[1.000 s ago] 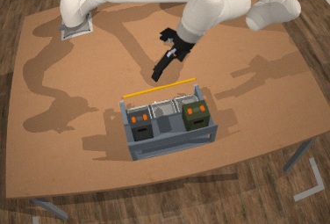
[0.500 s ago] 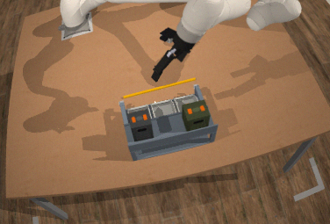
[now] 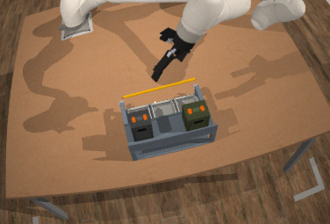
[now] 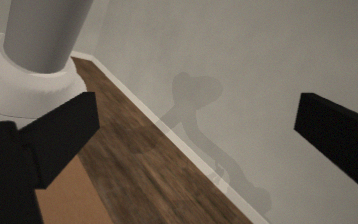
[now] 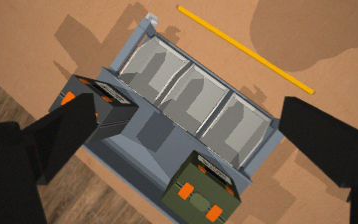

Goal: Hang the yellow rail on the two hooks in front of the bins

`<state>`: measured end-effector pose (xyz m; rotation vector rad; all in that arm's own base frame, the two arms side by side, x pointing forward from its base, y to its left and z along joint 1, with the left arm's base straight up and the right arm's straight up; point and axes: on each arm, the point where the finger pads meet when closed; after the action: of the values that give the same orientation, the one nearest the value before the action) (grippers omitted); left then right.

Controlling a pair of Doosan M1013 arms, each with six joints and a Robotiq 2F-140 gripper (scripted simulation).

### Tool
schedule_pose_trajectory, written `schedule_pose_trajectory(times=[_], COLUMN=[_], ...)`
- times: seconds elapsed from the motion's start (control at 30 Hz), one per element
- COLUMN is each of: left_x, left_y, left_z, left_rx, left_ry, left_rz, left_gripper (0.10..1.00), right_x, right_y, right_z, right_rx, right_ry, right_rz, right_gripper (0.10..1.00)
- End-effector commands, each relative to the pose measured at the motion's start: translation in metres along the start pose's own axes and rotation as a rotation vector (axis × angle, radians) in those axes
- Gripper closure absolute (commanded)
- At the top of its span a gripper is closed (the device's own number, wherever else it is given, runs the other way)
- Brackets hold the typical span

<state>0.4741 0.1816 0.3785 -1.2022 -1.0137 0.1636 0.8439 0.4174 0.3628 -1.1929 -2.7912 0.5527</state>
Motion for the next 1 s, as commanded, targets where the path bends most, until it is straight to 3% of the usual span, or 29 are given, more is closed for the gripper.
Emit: schedule_pose_trajectory(times=[0.0, 0.2, 0.67, 0.73, 0.97], left_x=[0.001, 0.001, -0.004, -0.004, -0.013], left_y=[0.002, 0.008, 0.031, 0.031, 0.044], left_z=[0.007, 0.019, 0.083, 0.083, 0.125], left_rx=[0.001, 0.004, -0.002, -0.002, -0.027], left_ry=[-0.016, -0.043, -0.190, -0.190, -0.295], left_rz=[0.027, 0.074, 0.316, 0.316, 0.476], left_gripper=[0.098, 0.098, 0.098, 0.098, 0.098], right_x=[0.000, 0.000, 0.000, 0.000, 0.000], right_y=[-0.001, -0.001, -0.001, -0.001, -0.001], right_z=[-0.001, -0.001, -0.001, -0.001, -0.001], right_rx=[-0.002, -0.002, -0.002, -0.002, -0.002], right_ry=[0.000, 0.000, 0.000, 0.000, 0.000], right_rz=[0.000, 0.000, 0.000, 0.000, 0.000], right_gripper=[0.098, 0.098, 0.098, 0.098, 0.098])
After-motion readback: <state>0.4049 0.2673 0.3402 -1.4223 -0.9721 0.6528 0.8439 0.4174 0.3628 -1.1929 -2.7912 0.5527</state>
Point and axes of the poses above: on each arm, the point where the finger pads meet when closed, its own z axis out along the fingers, its own x axis across the jaws, y = z × x, and after that the axes turned 10 degrees about -z, right-handed
